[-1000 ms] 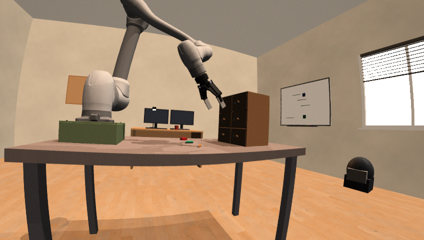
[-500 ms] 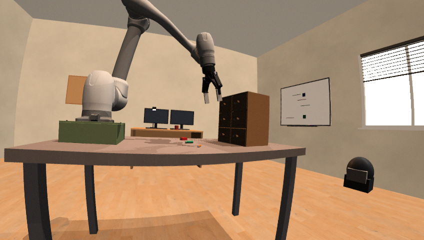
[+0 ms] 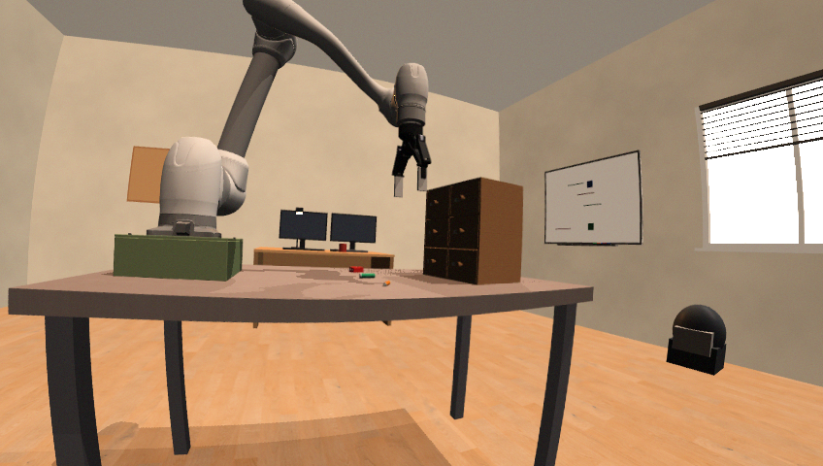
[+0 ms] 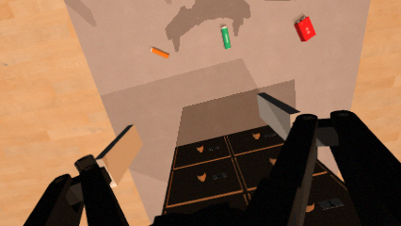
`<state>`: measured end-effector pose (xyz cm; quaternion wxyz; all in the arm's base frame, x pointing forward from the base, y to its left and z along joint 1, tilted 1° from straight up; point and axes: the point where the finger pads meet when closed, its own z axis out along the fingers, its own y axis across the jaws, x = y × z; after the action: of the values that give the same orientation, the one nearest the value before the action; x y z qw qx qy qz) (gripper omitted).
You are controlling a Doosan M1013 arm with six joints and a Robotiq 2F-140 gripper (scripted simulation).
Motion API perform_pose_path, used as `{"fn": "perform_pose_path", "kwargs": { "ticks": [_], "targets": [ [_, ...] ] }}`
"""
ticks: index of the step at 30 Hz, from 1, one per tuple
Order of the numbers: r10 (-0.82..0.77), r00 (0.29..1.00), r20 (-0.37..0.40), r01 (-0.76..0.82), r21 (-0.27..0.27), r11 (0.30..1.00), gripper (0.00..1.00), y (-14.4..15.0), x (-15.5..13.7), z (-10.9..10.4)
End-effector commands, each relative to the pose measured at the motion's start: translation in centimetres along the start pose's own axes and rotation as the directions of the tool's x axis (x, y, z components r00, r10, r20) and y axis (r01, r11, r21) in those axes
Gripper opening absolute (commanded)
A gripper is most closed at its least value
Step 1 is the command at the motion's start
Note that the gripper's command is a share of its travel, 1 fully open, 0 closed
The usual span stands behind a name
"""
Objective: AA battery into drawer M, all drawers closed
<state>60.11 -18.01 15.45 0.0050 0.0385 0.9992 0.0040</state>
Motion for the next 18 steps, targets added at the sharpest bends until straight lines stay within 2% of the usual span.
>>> {"fn": "perform_pose_path", "kwargs": {
  "ticks": [1, 18],
  "targets": [
    [-0.003, 1.0, -0.021, 0.003, 0.002, 1.0, 1.0, 0.16, -0.09, -0.18],
    [-0.003, 1.0, -0.029, 0.003, 0.002, 1.0, 1.0, 0.15, -0.02, -0.26]
  ]
}}
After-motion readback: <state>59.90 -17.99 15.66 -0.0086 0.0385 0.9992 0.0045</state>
